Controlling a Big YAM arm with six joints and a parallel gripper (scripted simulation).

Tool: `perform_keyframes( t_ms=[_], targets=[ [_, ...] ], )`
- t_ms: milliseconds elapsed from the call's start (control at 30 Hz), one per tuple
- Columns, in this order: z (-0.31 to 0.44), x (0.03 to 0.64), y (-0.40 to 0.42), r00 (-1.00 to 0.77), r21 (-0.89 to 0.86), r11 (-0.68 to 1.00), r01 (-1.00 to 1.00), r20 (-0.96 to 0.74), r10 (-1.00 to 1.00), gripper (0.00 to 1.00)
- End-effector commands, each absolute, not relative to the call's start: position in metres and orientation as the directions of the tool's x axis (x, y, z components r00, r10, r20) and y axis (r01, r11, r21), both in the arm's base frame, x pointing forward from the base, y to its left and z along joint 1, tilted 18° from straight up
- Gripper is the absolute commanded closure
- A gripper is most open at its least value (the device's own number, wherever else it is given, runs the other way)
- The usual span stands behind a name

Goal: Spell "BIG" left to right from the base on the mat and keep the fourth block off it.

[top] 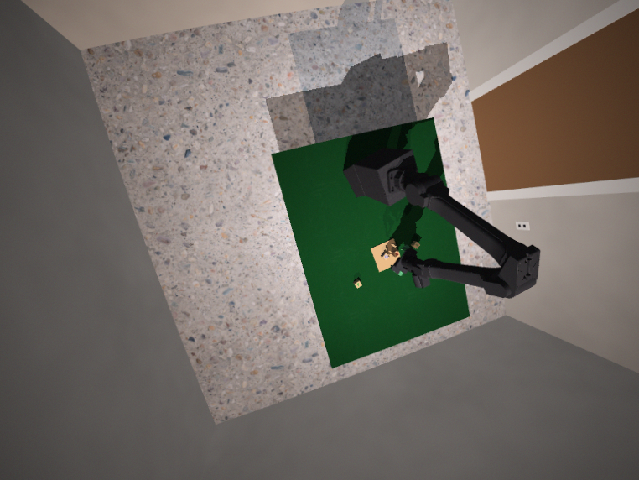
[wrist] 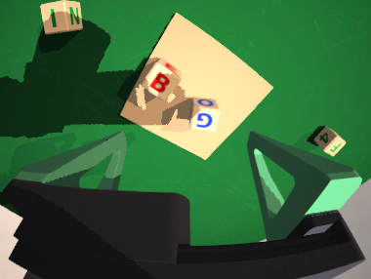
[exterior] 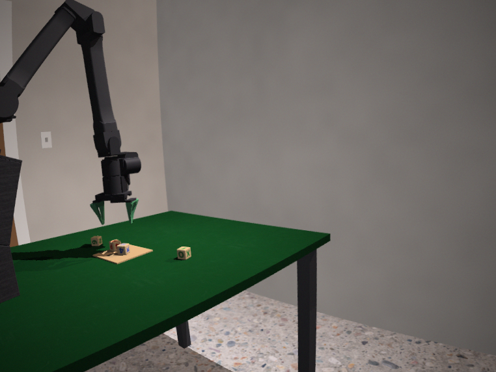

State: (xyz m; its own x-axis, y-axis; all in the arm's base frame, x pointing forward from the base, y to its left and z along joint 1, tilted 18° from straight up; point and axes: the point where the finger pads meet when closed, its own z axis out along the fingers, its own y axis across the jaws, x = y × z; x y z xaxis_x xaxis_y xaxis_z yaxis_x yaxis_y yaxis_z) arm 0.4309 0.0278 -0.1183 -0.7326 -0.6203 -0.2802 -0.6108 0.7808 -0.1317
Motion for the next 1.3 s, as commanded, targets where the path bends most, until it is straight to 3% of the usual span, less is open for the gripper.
perform_keyframes(
  t_ms=[0,100,133,400,600,667,833,867,1033,1267],
  targets=[
    [-0.122,0.433,0.016,-0.872,-0.055,0.922,-0.384,-0.307,-0.381,0.0],
    [-0.123,0.433,0.014,-0.89,-0.04,0.939,-0.34,-0.31,-0.336,0.0],
    [-0.123,0.432,0.02,-0.925,-0.001,0.974,-0.226,-0.312,-0.215,0.0],
    [-0.125,0.428,-0.002,-0.943,0.113,0.986,0.122,-0.297,0.151,0.0],
    [-0.125,0.43,0.0,-0.868,0.191,0.901,0.388,-0.252,0.428,0.0],
    [-0.125,0.43,0.0,-0.868,0.191,0.901,0.388,-0.252,0.428,0.0],
    [-0.125,0.43,-0.003,-0.718,0.252,0.738,0.626,-0.182,0.672,0.0],
    [-0.125,0.43,-0.003,-0.689,0.259,0.707,0.658,-0.17,0.704,0.38],
    [-0.125,0.43,-0.003,-0.527,0.277,0.533,0.8,-0.102,0.844,0.38],
    [-0.125,0.431,-0.003,-0.526,0.281,0.533,0.798,-0.106,0.844,0.38]
  ],
)
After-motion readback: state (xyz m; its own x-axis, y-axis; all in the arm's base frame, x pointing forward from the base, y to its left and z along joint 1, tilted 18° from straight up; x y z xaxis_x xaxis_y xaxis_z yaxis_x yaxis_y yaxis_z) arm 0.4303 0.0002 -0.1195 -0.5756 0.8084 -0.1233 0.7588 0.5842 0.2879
